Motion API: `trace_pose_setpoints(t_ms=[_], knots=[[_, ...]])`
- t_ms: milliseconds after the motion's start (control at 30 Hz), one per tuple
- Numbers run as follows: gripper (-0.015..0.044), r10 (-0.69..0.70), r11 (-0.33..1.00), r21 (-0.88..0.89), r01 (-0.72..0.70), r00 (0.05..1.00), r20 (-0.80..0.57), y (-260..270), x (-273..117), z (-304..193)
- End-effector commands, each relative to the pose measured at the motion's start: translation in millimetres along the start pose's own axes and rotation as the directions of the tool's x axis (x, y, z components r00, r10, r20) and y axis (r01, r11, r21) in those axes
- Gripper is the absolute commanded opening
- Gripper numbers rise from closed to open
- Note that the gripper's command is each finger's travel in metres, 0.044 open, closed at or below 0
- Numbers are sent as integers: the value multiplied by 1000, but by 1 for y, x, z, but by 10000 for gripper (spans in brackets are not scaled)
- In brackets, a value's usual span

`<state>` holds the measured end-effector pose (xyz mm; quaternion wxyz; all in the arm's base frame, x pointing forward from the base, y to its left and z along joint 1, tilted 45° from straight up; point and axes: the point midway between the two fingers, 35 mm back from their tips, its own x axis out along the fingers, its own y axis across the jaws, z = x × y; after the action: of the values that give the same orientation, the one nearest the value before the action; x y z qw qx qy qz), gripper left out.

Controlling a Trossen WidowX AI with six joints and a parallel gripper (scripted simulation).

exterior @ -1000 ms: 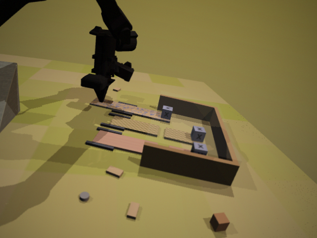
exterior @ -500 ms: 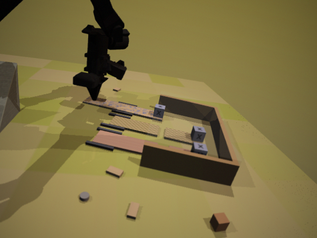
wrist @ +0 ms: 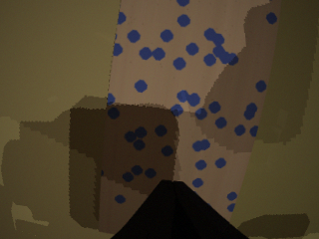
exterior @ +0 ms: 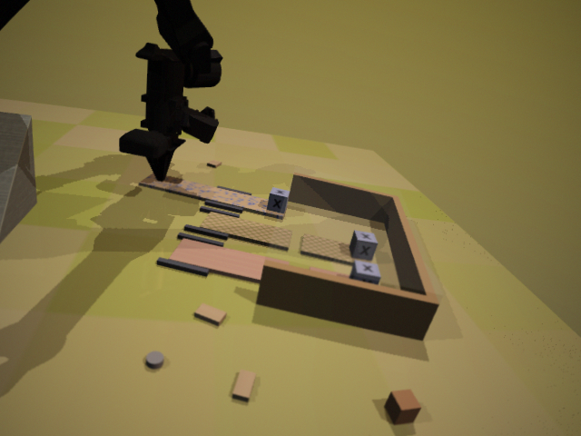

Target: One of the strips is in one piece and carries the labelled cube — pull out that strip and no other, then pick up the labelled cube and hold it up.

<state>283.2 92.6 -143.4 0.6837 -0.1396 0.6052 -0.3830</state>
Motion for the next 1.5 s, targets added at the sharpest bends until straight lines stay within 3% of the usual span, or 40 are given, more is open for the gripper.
trace_pose_setpoints(t_ms=[0, 700, 867, 1100, 1467], knots=[[0, -9, 1000, -1, 9, 1000, -23, -4, 5, -13], [0, -8, 1000, -2, 8, 1000, -24, -4, 4, -42], [0, -6, 1000, -2, 6, 1000, -24, 2, -41, -33], [0, -6, 1000, -2, 6, 1000, -25, 1, -44, -34], [289, -8, 1000, 14, 8, 1000, -23, -1, -41, 11]])
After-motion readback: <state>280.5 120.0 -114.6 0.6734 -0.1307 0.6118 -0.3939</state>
